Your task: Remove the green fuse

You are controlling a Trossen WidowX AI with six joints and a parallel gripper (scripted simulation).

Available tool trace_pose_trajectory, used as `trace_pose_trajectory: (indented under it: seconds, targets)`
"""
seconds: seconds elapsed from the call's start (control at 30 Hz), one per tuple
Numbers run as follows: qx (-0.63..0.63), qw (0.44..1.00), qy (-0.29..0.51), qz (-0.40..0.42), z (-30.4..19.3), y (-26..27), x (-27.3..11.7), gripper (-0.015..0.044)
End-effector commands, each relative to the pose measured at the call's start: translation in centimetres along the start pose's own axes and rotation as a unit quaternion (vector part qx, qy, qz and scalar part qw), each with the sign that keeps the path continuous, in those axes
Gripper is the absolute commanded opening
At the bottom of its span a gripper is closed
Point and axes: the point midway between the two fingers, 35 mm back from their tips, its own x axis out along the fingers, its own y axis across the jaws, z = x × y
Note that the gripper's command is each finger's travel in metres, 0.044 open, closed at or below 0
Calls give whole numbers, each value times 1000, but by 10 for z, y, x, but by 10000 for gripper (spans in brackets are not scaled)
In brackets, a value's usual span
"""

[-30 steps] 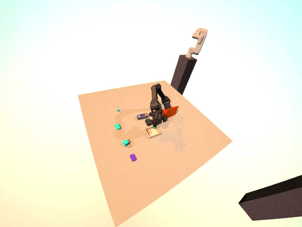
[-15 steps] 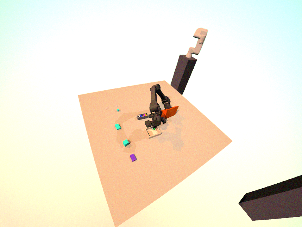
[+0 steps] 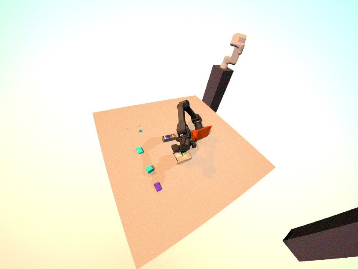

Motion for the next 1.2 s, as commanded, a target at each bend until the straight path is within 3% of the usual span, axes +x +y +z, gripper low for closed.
trace_pose_trajectory:
  seconds: [0.0,0.27,0.43,1.17]
  targets:
    - [0,1000,0,0,0,0,0,131]
    - [0,1000,0,0,0,0,-3,330]
    - [-4,1000,-1,3,0,0,-38,330]
    - [-6,1000,-2,4,0,0,-36,330]
